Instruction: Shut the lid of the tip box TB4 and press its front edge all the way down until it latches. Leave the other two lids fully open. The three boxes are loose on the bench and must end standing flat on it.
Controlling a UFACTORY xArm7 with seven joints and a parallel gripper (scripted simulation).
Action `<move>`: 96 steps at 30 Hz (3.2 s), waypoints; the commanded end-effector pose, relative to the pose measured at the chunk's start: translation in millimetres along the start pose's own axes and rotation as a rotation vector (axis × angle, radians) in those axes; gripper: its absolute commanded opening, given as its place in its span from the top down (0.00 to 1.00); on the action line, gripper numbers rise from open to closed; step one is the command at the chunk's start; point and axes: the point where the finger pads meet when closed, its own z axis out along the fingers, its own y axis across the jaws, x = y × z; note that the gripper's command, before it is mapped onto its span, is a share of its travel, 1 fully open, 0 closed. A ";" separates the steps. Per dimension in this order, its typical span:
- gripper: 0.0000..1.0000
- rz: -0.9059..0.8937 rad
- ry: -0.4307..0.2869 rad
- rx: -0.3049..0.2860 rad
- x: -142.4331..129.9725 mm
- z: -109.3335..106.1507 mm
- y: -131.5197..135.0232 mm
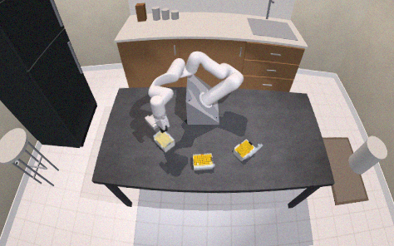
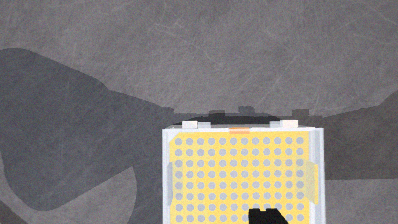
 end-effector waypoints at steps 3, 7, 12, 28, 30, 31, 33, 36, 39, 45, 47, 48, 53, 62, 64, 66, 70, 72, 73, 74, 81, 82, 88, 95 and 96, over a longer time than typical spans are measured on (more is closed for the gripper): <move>1.00 0.001 0.006 -0.001 -12.4 11.8 0.5; 1.00 0.001 0.005 -0.001 -17.9 17.6 0.5; 1.00 0.001 0.005 -0.001 -22.4 22.2 0.5; 1.00 0.001 0.005 -0.001 -22.4 25.5 0.5; 1.00 0.001 0.005 -0.001 -22.4 28.9 0.5; 1.00 0.001 0.005 -0.001 -22.4 30.6 0.5; 1.00 0.001 0.005 -0.001 -22.4 33.9 0.5; 1.00 0.001 0.005 -0.001 -22.4 38.9 0.5; 1.00 0.001 0.005 -0.001 -22.3 43.9 0.5; 1.00 0.001 0.005 -0.001 -22.3 50.6 0.5; 1.00 0.001 0.005 -0.001 -22.3 52.2 0.5; 1.00 0.001 0.005 -0.001 -22.3 52.2 0.5; 1.00 0.001 0.005 -0.001 -22.3 52.2 0.5; 1.00 0.001 0.005 -0.001 -22.3 53.6 0.5; 1.00 0.001 0.005 -0.001 -22.3 54.2 0.5; 1.00 0.001 0.005 -0.001 -22.3 54.9 0.5; 1.00 0.001 0.005 -0.001 -22.3 56.2 0.5; 1.00 0.001 0.005 -0.001 -22.3 56.9 0.5; 1.00 0.001 0.005 -0.001 -22.3 57.2 0.5; 1.00 0.001 0.005 -0.001 -22.3 57.5 0.5; 1.00 0.001 0.005 -0.001 -22.3 59.2 0.5; 1.00 0.001 0.005 -0.001 -22.3 59.6 0.5; 1.00 0.001 0.005 -0.001 -22.3 61.5 0.5; 1.00 0.001 0.005 -0.001 -22.3 62.6 0.5; 1.00 0.001 0.005 -0.001 -22.2 62.2 0.5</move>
